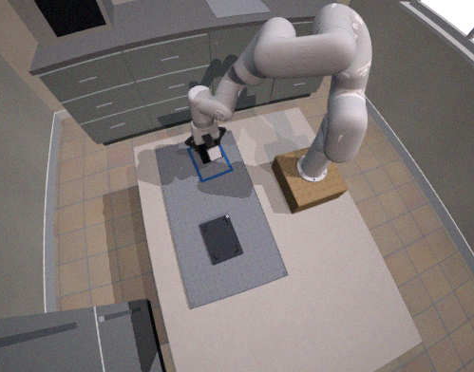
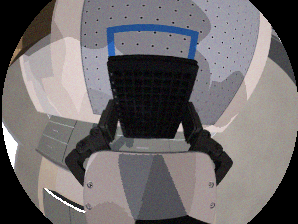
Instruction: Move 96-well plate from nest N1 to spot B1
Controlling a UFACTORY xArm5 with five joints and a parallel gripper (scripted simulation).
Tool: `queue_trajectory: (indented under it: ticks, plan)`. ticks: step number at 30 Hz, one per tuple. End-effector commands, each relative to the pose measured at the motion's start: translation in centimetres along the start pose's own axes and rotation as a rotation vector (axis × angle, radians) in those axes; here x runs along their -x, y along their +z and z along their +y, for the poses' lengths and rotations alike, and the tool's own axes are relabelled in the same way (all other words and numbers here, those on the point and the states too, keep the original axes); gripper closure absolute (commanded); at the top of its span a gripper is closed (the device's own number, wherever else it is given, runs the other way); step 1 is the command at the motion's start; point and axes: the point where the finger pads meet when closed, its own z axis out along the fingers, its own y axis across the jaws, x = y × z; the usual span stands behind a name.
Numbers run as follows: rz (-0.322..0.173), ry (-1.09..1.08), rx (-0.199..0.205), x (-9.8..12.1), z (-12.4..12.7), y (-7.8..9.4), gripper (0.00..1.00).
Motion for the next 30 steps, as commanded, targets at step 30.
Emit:
queue_trajectory:
  ticks: [30]
  plan:
    - [-0.002,0.0,0.003,0.0,0.1,1.9,1.0]
